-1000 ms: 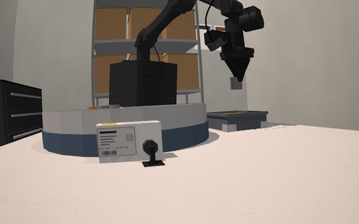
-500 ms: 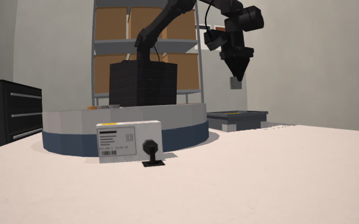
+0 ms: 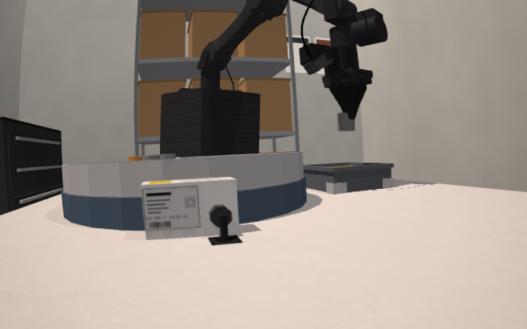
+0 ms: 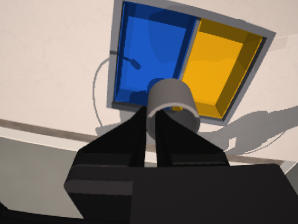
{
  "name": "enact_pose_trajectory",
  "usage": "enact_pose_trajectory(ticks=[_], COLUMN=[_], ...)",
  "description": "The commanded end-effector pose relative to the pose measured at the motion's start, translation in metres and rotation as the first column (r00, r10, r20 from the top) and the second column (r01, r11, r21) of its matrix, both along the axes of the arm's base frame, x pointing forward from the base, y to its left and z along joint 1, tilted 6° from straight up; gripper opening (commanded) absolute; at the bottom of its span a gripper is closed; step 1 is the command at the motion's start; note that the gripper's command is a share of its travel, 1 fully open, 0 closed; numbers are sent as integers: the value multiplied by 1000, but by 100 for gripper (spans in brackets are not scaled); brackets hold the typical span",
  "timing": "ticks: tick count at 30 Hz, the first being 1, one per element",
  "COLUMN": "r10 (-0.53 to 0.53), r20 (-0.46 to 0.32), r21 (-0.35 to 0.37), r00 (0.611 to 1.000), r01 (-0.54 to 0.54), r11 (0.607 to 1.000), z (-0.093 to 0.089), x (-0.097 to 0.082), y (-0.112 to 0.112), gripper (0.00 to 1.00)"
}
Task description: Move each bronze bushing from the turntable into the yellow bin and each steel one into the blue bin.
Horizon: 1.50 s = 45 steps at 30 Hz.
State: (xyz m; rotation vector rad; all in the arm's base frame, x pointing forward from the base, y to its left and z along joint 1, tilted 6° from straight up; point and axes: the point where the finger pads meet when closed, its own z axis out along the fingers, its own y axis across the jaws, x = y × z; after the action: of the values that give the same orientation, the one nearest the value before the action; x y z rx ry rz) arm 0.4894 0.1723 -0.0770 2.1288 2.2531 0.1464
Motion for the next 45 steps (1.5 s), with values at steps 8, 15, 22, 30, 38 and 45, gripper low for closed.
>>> enact_pose_trajectory(ticks=[8, 15, 22, 30, 38, 45], r10=[-5, -5, -3, -2, -1, -1], r20=[12, 30, 30, 50, 33, 33], r21=[-8, -1, -1, 6, 0, 0], r00=[1000, 1000, 1000, 999, 999, 999], r01=[5, 5, 3, 2, 1, 1], r11=[1000, 1000, 1000, 1000, 1000, 1000], z=[7, -12, -51, -49, -50, -50], x=[5, 11, 15, 21, 17, 17], y=[0, 3, 6, 9, 7, 7], gripper=[0, 0, 0, 0, 0, 0])
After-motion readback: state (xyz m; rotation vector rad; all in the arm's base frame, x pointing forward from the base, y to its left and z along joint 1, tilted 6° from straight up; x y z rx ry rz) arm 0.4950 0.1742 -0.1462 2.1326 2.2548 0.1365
